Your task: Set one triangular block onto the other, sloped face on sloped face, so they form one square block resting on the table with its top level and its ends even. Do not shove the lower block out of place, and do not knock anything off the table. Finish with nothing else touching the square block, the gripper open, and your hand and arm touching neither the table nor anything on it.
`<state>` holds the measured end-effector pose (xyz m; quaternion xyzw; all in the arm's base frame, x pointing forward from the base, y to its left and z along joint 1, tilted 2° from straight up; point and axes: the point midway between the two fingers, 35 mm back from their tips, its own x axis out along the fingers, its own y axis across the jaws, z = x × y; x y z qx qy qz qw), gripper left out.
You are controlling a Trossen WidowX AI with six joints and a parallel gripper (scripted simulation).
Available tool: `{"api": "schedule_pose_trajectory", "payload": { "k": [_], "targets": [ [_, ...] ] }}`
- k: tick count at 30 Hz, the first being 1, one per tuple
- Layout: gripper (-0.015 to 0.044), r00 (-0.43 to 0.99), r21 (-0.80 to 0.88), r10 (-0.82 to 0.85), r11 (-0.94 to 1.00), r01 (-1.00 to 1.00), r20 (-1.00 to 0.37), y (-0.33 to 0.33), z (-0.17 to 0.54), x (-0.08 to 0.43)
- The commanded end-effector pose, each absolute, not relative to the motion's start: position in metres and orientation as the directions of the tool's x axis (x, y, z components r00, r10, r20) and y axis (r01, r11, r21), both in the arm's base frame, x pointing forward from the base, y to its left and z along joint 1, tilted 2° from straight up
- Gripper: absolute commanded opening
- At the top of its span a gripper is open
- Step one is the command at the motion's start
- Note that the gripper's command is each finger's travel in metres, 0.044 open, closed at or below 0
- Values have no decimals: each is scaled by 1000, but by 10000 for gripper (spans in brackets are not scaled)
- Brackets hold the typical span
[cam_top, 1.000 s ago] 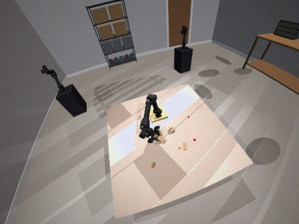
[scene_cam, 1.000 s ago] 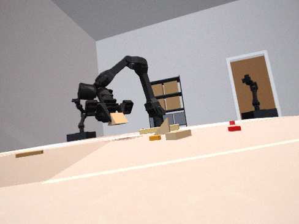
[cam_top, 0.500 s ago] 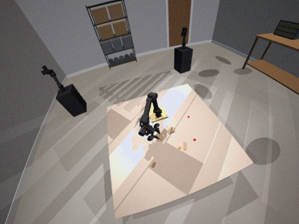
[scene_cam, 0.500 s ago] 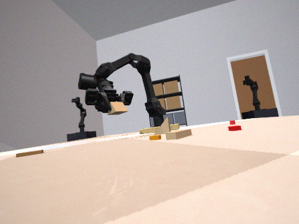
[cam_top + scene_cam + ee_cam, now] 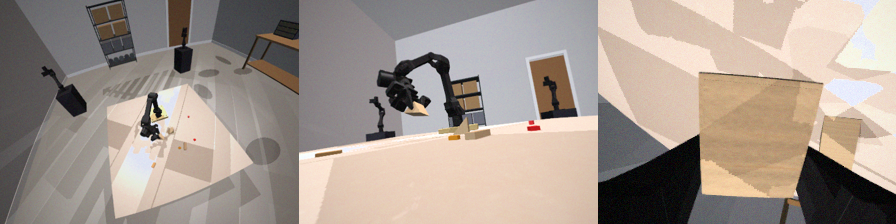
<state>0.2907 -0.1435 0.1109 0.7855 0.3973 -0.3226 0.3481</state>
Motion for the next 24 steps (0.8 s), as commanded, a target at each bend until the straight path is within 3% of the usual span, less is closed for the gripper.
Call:
{"api": "schedule_pose_trajectory", "payload": {
  "k": [1,13,24],
  "targets": [
    [0,454,343,393,-321,883,-800,-142,110,292],
    [0,392,442,360,68,894,-847,-140,109,294],
    [0,335,452,324,422,786,-885,-139,108,296]
  ]
}}
